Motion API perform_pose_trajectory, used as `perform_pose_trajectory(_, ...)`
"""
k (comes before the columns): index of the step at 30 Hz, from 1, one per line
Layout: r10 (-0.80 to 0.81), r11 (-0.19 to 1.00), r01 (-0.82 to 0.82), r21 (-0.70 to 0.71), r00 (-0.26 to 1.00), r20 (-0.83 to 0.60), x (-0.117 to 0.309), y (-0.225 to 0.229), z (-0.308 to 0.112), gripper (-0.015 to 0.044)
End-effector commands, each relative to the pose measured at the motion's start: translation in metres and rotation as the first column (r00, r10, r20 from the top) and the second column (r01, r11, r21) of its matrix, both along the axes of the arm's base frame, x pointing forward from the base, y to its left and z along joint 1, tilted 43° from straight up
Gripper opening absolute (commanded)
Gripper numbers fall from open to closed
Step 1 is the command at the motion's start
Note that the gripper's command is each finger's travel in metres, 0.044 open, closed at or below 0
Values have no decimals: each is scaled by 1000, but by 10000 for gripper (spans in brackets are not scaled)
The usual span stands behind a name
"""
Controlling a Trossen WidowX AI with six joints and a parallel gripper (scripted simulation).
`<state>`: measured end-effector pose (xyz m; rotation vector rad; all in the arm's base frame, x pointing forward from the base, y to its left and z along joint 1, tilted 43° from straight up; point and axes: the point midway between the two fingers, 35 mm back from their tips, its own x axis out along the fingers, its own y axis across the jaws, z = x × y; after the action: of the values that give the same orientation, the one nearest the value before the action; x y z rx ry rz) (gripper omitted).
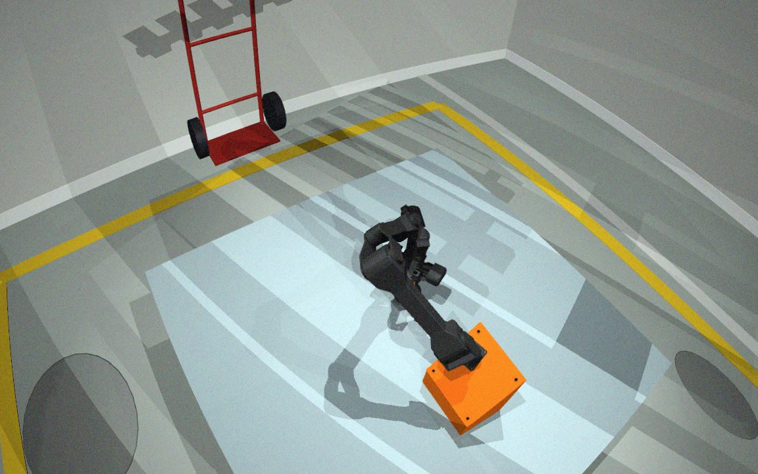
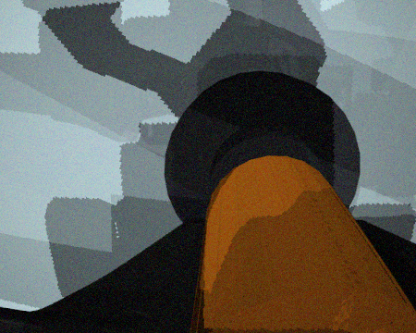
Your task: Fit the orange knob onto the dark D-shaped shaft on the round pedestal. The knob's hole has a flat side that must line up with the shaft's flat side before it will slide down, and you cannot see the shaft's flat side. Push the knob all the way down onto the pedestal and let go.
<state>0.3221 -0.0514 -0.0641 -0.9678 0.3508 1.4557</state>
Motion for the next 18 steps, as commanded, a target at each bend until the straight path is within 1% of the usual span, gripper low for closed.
perform_pose_trajectory(1, -165, 985, 170, 17, 975, -147, 4, -3, 0, 0)
perform_pose_trajectory(5, -341, 932, 363, 9, 882, -326, 5, -3, 0, 0)
perform_pose_trajectory(9, -486, 841, 540, -37, 723, -491, 5, -3, 0, 0)
perform_pose_trajectory(14, -605, 685, 715, -142, 449, -657, 5, -3, 0, 0)
perform_pose_trajectory(18, -641, 538, 803, -257, 191, -744, 4, -3, 0, 0)
